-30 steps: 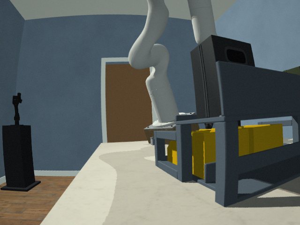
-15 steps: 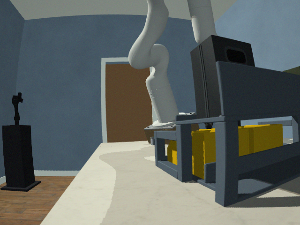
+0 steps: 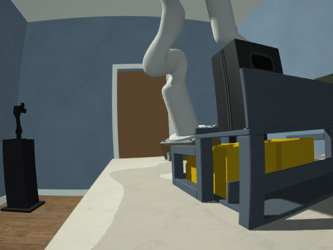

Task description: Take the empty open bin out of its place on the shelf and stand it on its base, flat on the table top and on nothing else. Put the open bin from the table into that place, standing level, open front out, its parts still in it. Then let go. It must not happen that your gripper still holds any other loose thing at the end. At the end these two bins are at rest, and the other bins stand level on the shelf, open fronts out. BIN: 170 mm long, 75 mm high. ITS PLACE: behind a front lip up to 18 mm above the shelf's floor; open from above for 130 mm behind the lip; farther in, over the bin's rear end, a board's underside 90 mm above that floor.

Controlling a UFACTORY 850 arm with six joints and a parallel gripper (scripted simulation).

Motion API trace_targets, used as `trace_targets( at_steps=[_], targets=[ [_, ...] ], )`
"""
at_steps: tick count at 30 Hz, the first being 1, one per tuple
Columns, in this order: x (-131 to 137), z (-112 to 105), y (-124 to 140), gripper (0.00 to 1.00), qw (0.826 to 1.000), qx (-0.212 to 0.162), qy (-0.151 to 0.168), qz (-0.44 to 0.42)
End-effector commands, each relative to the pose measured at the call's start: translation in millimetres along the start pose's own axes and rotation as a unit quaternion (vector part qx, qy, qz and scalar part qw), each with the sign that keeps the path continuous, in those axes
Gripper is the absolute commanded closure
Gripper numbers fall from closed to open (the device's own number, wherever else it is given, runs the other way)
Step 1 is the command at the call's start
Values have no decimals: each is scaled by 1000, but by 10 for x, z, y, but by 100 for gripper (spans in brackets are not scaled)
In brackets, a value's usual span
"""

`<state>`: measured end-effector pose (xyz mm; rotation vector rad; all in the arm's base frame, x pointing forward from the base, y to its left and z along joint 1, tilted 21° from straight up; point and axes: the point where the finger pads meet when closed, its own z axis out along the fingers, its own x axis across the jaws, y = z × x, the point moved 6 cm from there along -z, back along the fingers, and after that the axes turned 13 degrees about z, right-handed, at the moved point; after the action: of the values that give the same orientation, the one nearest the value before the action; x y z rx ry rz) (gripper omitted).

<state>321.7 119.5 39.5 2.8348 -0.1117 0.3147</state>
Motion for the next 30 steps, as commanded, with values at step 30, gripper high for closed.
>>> trace_targets(
  at_steps=[30],
  targets=[
    [6,-535,-4,5,1000,-1,0,0]
  ],
)
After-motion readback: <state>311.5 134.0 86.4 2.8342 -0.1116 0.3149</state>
